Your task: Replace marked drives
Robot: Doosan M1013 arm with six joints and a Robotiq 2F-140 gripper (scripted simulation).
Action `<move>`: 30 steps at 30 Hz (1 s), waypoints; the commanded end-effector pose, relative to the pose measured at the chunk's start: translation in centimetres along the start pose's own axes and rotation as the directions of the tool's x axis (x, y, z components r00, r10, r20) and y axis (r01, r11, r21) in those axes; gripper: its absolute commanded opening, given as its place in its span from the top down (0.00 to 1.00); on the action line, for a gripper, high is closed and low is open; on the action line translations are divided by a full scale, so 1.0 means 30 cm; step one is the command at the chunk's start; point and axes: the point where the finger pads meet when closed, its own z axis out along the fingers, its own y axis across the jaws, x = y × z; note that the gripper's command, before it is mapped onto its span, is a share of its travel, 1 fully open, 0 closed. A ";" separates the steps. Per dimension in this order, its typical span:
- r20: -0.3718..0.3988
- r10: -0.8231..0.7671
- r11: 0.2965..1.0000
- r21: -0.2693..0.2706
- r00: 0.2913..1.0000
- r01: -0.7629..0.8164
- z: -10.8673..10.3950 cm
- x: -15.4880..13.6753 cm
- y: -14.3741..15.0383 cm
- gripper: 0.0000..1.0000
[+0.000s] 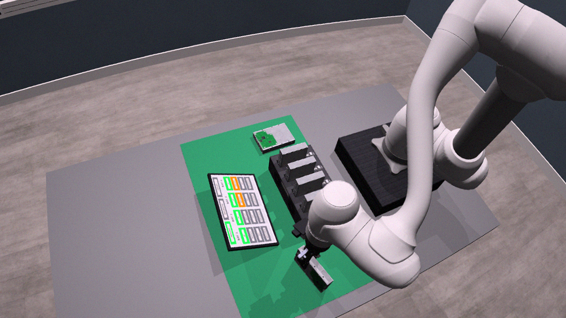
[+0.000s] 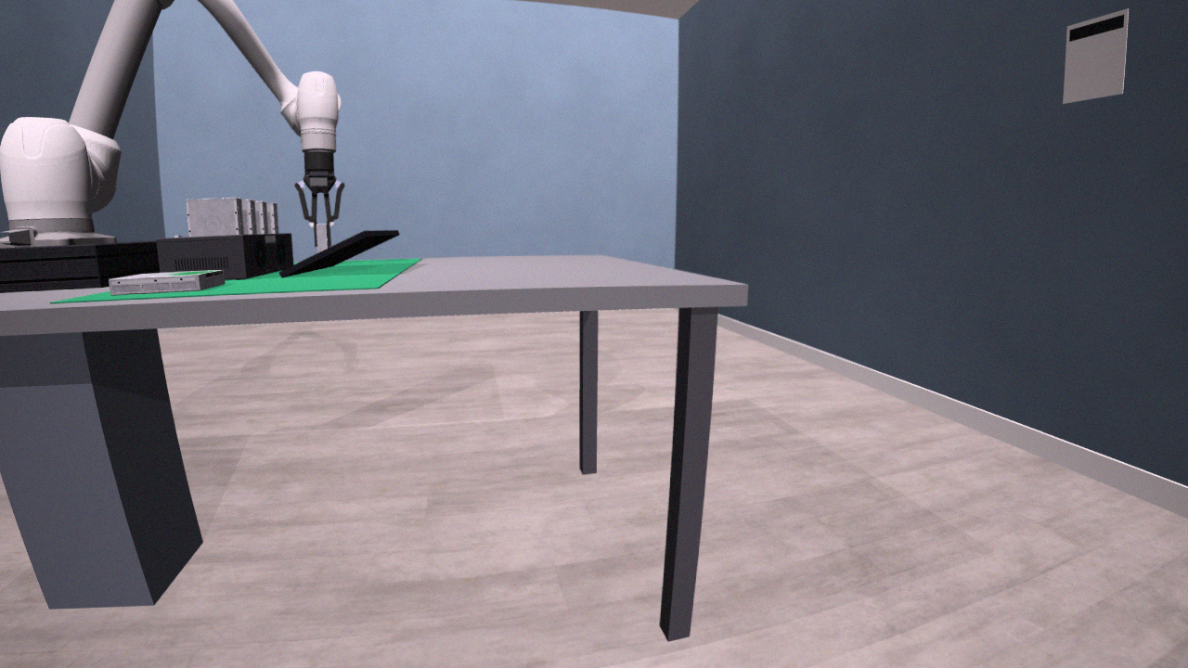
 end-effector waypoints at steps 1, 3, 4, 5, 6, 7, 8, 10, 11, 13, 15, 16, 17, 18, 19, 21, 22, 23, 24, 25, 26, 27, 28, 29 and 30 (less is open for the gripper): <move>0.001 0.000 1.000 0.002 1.000 0.000 -0.009 -0.001 -0.002 0.90; 0.001 0.000 1.000 0.002 1.000 0.000 -0.012 -0.001 -0.002 0.90; 0.001 0.000 1.000 0.002 1.000 0.000 -0.012 -0.001 -0.002 0.90; 0.001 0.000 1.000 0.002 1.000 0.000 -0.015 -0.001 -0.002 0.90; 0.001 0.000 1.000 0.002 1.000 0.000 -0.018 -0.001 -0.002 0.90; 0.001 0.000 1.000 0.002 1.000 0.000 -0.021 -0.001 -0.002 0.90; 0.001 0.000 1.000 0.002 1.000 0.000 -0.025 -0.001 -0.002 0.90; 0.001 0.000 1.000 0.002 1.000 0.000 -0.033 -0.001 -0.002 0.90; 0.001 0.000 1.000 0.002 1.000 0.000 -0.037 -0.001 -0.002 0.90; 0.001 0.000 1.000 0.002 1.000 0.000 -0.047 -0.001 -0.002 0.90; 0.001 0.000 1.000 0.002 1.000 0.000 -0.057 -0.001 -0.002 0.90; 0.001 0.000 1.000 0.002 1.000 0.000 -0.063 -0.001 -0.002 0.90; 0.001 0.000 1.000 0.002 1.000 0.000 -0.069 -0.001 -0.002 0.90; 0.001 0.000 1.000 0.002 1.000 0.000 -0.075 -0.001 -0.002 0.90; 0.001 0.000 1.000 0.002 1.000 0.000 -0.081 -0.001 -0.002 0.90; 0.001 0.000 1.000 0.002 1.000 0.000 -0.081 -0.001 -0.002 0.90; 0.001 0.000 1.000 0.002 1.000 0.000 -0.088 -0.001 -0.002 0.90; 0.001 0.000 1.000 0.002 1.000 0.000 -0.094 -0.001 -0.002 0.90; 0.001 0.000 1.000 0.002 1.000 0.000 -0.102 -0.001 -0.002 0.90; 0.001 0.000 1.000 0.002 1.000 0.000 -0.109 -0.001 -0.002 0.90; 0.001 0.000 1.000 0.002 1.000 0.000 -0.116 -0.001 -0.002 0.90; 0.001 0.000 1.000 0.002 1.000 0.000 -0.124 -0.001 -0.002 0.90; 0.001 0.000 1.000 0.002 1.000 0.000 -0.132 -0.001 -0.002 0.90; 0.001 0.000 1.000 0.002 1.000 0.000 -0.140 -0.001 -0.002 0.90; 0.001 0.000 1.000 0.002 1.000 0.000 -0.149 -0.001 -0.002 0.90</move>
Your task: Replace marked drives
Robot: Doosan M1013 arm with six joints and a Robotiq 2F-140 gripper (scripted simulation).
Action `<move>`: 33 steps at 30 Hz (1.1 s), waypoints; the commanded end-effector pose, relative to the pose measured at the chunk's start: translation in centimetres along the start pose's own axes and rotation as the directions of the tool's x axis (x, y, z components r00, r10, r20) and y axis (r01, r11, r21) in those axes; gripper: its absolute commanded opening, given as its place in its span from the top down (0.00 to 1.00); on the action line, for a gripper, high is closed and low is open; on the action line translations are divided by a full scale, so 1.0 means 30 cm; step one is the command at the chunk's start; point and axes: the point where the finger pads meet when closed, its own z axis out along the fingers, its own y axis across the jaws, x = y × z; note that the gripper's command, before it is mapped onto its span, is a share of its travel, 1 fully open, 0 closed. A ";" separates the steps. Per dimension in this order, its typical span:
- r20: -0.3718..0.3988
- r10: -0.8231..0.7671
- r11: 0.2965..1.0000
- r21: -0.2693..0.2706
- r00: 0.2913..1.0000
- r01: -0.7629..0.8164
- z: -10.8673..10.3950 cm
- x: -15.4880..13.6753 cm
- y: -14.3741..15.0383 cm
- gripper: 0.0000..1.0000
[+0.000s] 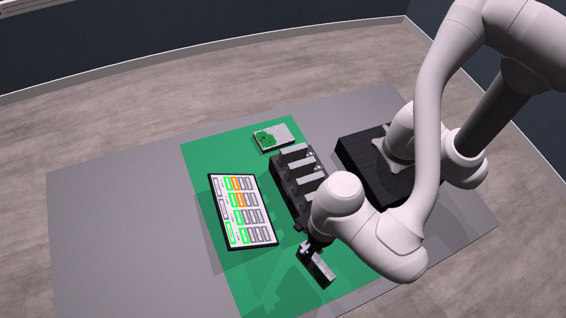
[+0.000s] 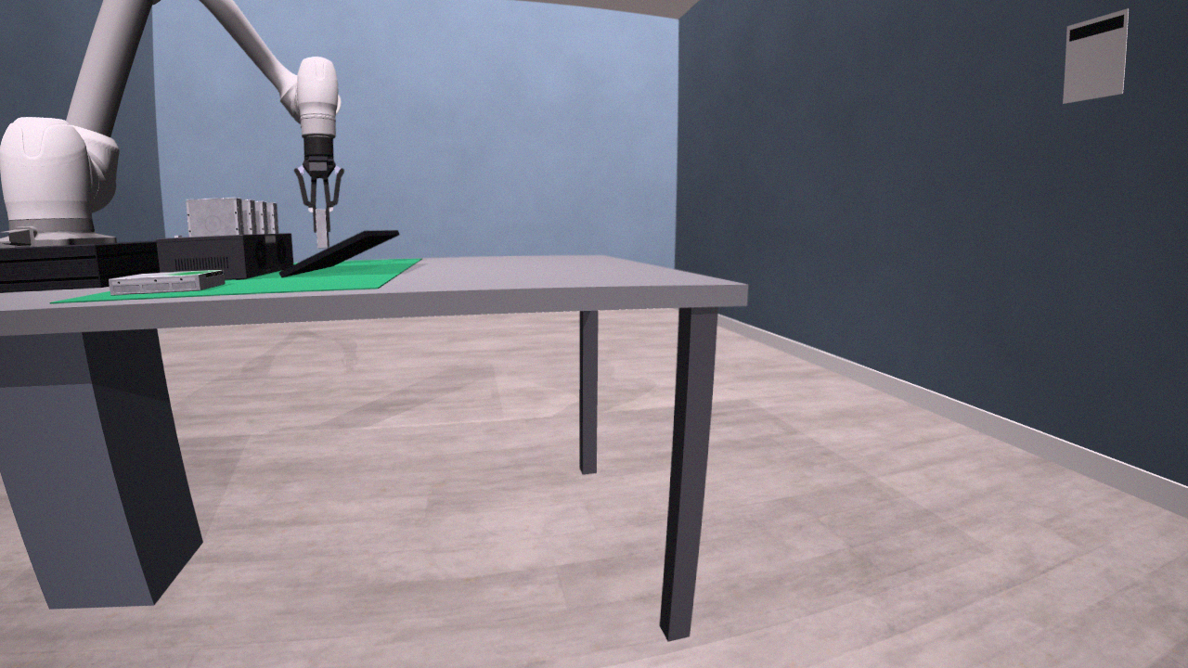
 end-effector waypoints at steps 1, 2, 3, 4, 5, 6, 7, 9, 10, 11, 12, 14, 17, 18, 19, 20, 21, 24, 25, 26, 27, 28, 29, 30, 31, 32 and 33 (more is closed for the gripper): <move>0.001 0.000 1.000 0.001 1.000 0.000 -0.029 -0.001 -0.002 0.90; 0.001 0.000 1.000 0.001 1.000 0.000 -0.038 -0.001 -0.002 0.90; 0.001 0.000 1.000 0.001 1.000 0.000 -0.047 -0.001 -0.002 0.90; 0.001 0.000 1.000 0.001 1.000 0.000 -0.057 -0.001 -0.002 0.90; 0.001 0.000 1.000 0.001 1.000 0.000 -0.066 -0.001 -0.002 0.90; 0.001 0.000 1.000 0.001 1.000 0.000 -0.076 -0.001 -0.002 0.90; 0.001 0.000 1.000 0.001 1.000 0.000 -0.076 -0.001 -0.002 0.90; 0.001 0.000 1.000 0.001 1.000 0.000 -0.086 -0.001 -0.002 0.90; 0.001 0.000 1.000 0.001 1.000 0.000 -0.096 -0.001 -0.002 0.90; 0.001 0.000 1.000 0.001 1.000 0.000 -0.106 -0.001 -0.002 0.90; 0.001 0.000 1.000 0.001 1.000 0.000 -0.116 -0.001 -0.002 0.90; 0.001 0.000 1.000 0.001 1.000 0.000 -0.137 -0.001 -0.002 0.90; 0.001 0.000 1.000 0.001 1.000 0.000 -0.170 -0.001 -0.002 0.90; 0.001 0.000 1.000 0.001 1.000 0.000 -0.182 -0.001 -0.002 0.90; 0.001 0.000 1.000 0.001 1.000 0.000 -0.193 -0.001 -0.002 0.90; 0.001 0.000 1.000 0.001 1.000 0.000 -0.204 -0.001 -0.002 0.90; 0.001 0.000 1.000 0.001 1.000 0.000 -0.216 -0.001 -0.002 0.90; 0.001 0.000 1.000 0.001 1.000 0.000 -0.239 -0.001 -0.002 0.90; 0.001 0.000 1.000 0.001 1.000 0.000 -0.239 -0.001 -0.002 0.90; 0.001 0.000 1.000 0.001 1.000 0.000 -0.250 -0.001 -0.002 0.90; 0.001 0.000 1.000 0.001 1.000 0.000 -0.262 -0.001 -0.002 0.90; 0.001 0.000 1.000 0.001 1.000 0.000 -0.273 -0.001 -0.002 0.90; 0.001 0.000 1.000 0.001 1.000 0.000 -0.284 -0.001 -0.002 0.90; 0.001 0.000 1.000 0.001 1.000 0.000 -0.296 -0.001 -0.002 0.90; 0.001 0.000 1.000 0.001 1.000 0.000 -0.307 -0.001 -0.002 0.90; 0.001 0.000 1.000 0.001 1.000 0.000 -0.317 -0.001 -0.002 0.90; 0.001 0.000 1.000 0.001 1.000 0.000 -0.328 -0.001 -0.002 0.90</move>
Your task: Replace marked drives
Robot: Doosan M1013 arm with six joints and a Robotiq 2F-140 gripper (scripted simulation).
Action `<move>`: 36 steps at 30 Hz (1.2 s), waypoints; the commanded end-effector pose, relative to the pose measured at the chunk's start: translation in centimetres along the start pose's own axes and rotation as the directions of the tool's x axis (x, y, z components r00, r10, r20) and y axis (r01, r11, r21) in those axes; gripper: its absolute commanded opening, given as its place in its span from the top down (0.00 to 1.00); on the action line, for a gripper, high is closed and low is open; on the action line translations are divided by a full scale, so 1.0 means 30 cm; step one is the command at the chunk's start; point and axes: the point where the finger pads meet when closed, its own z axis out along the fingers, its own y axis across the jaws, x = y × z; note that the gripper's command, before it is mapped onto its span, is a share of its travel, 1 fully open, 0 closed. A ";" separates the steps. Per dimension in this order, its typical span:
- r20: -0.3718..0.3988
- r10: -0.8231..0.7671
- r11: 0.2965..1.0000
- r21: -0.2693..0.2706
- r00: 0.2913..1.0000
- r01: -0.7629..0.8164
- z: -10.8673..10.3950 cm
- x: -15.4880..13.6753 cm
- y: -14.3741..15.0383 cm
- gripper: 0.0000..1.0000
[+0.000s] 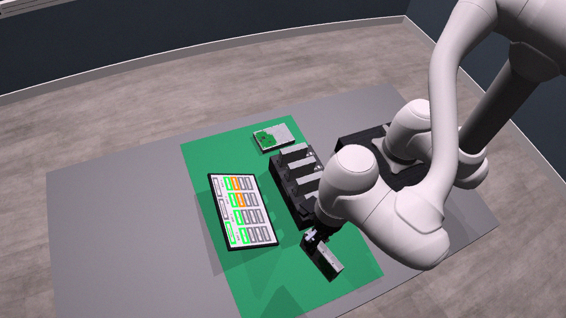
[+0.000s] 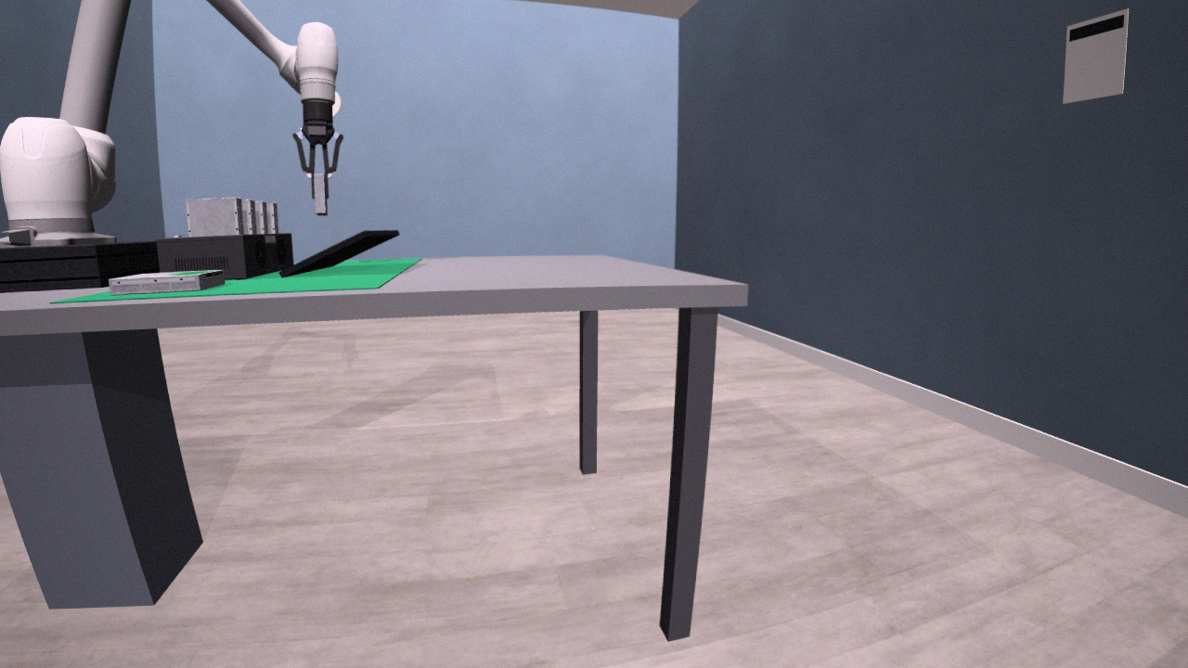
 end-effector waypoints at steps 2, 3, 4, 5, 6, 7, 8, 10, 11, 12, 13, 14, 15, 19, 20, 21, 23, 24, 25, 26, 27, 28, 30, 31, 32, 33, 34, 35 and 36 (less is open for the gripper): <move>0.001 0.000 1.000 0.001 1.000 0.000 -0.048 -0.001 -0.002 0.90; 0.001 0.000 1.000 0.001 1.000 0.000 -0.058 -0.001 -0.002 0.90; 0.001 0.000 1.000 0.001 1.000 0.000 -0.068 -0.001 -0.002 0.90; 0.001 0.000 1.000 0.001 1.000 0.000 -0.078 -0.001 -0.002 0.90; 0.001 0.000 1.000 0.001 1.000 0.000 -0.088 -0.001 -0.002 0.90; 0.001 0.000 1.000 0.001 1.000 0.000 -0.097 -0.001 -0.002 0.90; 0.001 0.000 1.000 0.001 1.000 0.000 -0.097 -0.001 -0.002 0.90; 0.001 0.000 1.000 0.001 1.000 0.000 -0.106 -0.001 -0.002 0.90; 0.001 0.000 1.000 0.001 1.000 0.000 -0.115 -0.001 -0.002 0.90; 0.001 0.000 1.000 0.001 1.000 0.000 -0.124 -0.001 -0.002 0.90; 0.001 0.000 1.000 0.001 1.000 0.000 -0.132 -0.001 -0.002 0.90; 0.001 0.000 1.000 0.001 1.000 0.000 -0.141 -0.001 -0.002 0.90; 0.001 0.000 1.000 0.001 1.000 0.000 -0.149 -0.001 -0.002 0.90; 0.001 0.000 1.000 0.001 1.000 0.000 -0.177 -0.001 -0.002 0.90; 0.001 0.000 1.000 0.001 1.000 0.000 -0.184 -0.001 -0.002 0.90; 0.001 0.000 1.000 0.001 1.000 0.000 -0.190 -0.001 -0.002 0.90; 0.001 0.000 1.000 0.001 1.000 0.000 -0.202 -0.001 -0.002 0.90; 0.001 0.000 1.000 0.001 1.000 0.000 -0.207 -0.001 -0.002 0.90; 0.001 0.000 1.000 0.001 1.000 0.000 -0.207 -0.001 -0.002 0.90; 0.001 0.000 1.000 0.001 1.000 0.000 -0.207 -0.001 -0.002 0.90; 0.001 0.000 1.000 0.001 1.000 0.000 -0.212 -0.001 -0.002 0.90; 0.001 0.000 1.000 0.001 1.000 0.000 -0.217 -0.001 -0.002 0.90; 0.001 0.000 1.000 0.001 1.000 0.000 -0.225 -0.001 -0.001 0.90; 0.001 0.000 1.000 0.001 1.000 0.000 -0.229 -0.001 -0.001 0.90; 0.001 0.000 1.000 0.001 1.000 0.000 -0.233 -0.001 -0.001 0.90; 0.001 0.000 1.000 0.001 1.000 0.000 -0.236 -0.001 -0.001 0.90; 0.001 0.000 1.000 0.001 1.000 0.000 -0.239 -0.001 -0.001 0.90; 0.001 0.000 1.000 0.001 1.000 0.000 -0.241 -0.001 -0.001 0.90; 0.001 0.000 1.000 0.001 1.000 0.000 -0.244 -0.001 -0.001 0.90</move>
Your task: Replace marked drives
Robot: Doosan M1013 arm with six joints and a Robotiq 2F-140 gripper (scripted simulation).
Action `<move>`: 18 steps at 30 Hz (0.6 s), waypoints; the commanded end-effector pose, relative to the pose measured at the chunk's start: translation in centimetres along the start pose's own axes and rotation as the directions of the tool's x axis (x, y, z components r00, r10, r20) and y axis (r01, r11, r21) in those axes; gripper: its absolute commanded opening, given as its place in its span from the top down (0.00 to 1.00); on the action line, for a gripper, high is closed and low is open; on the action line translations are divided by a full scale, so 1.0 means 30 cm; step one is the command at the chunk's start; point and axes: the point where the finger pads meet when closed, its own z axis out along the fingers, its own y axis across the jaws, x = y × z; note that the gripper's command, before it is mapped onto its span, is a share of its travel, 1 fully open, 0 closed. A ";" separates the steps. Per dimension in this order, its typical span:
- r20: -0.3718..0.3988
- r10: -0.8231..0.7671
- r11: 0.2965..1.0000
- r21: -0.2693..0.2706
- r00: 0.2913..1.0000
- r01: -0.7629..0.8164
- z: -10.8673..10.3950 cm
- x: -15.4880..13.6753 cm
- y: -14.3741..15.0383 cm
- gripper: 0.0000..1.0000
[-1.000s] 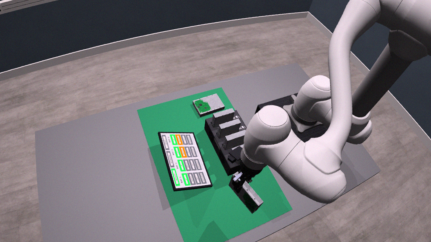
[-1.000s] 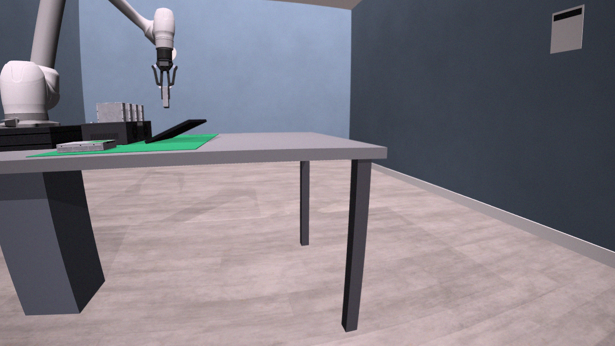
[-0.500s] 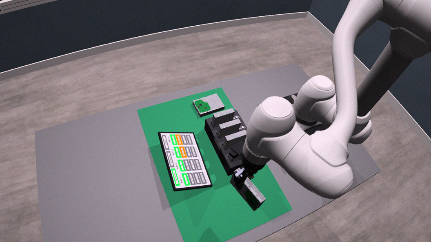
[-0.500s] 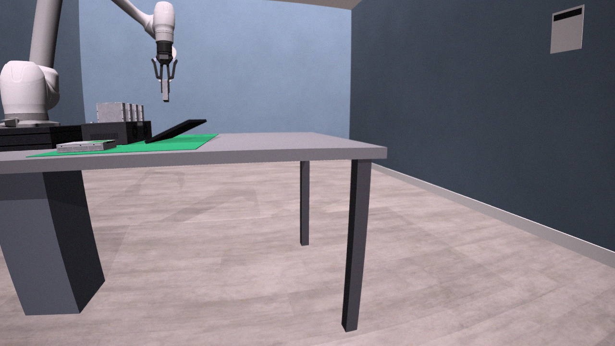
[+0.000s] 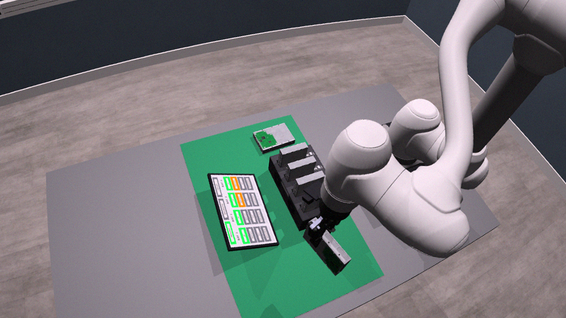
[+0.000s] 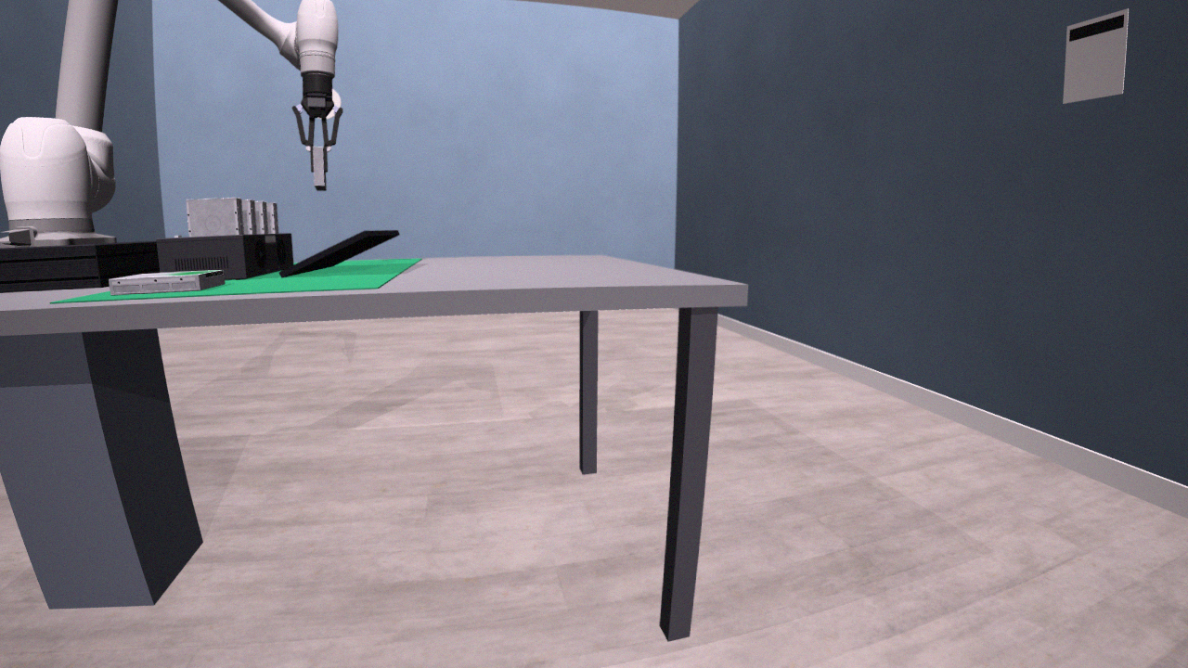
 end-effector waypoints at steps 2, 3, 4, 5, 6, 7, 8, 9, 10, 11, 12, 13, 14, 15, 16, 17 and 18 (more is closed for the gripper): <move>0.001 0.000 1.000 0.002 1.000 0.000 -0.013 -0.001 -0.002 0.90; 0.001 0.000 1.000 0.002 1.000 0.000 -0.014 -0.001 -0.002 0.90; 0.001 0.000 1.000 0.002 1.000 0.000 -0.016 -0.001 -0.002 0.90; 0.001 0.000 1.000 0.002 1.000 0.000 -0.017 -0.001 -0.002 0.90; 0.001 0.000 1.000 0.002 1.000 0.000 -0.017 -0.001 -0.002 0.90; 0.001 0.000 1.000 0.002 1.000 0.000 -0.017 -0.001 -0.002 0.90; 0.001 0.000 1.000 0.002 1.000 0.000 -0.018 -0.001 -0.002 0.90; 0.001 0.000 1.000 0.002 1.000 0.000 -0.019 -0.001 -0.002 0.90; 0.001 0.000 1.000 0.002 1.000 0.000 -0.019 -0.001 -0.002 0.90; 0.001 0.000 1.000 0.002 1.000 0.000 -0.020 -0.001 -0.001 0.90; 0.001 0.000 1.000 0.002 1.000 0.000 -0.020 -0.001 -0.001 0.90; 0.001 0.000 1.000 0.002 1.000 0.000 -0.021 -0.001 -0.001 0.90; 0.001 0.000 1.000 0.002 1.000 0.000 -0.021 -0.001 -0.001 0.90; 0.001 0.000 1.000 0.002 1.000 0.000 -0.021 -0.001 -0.001 0.90; 0.001 0.000 1.000 0.002 1.000 0.000 -0.021 -0.001 -0.001 0.90; 0.001 0.000 1.000 0.002 1.000 0.000 -0.021 -0.001 -0.001 0.90; 0.001 0.000 1.000 0.002 1.000 0.000 -0.021 -0.001 -0.001 0.90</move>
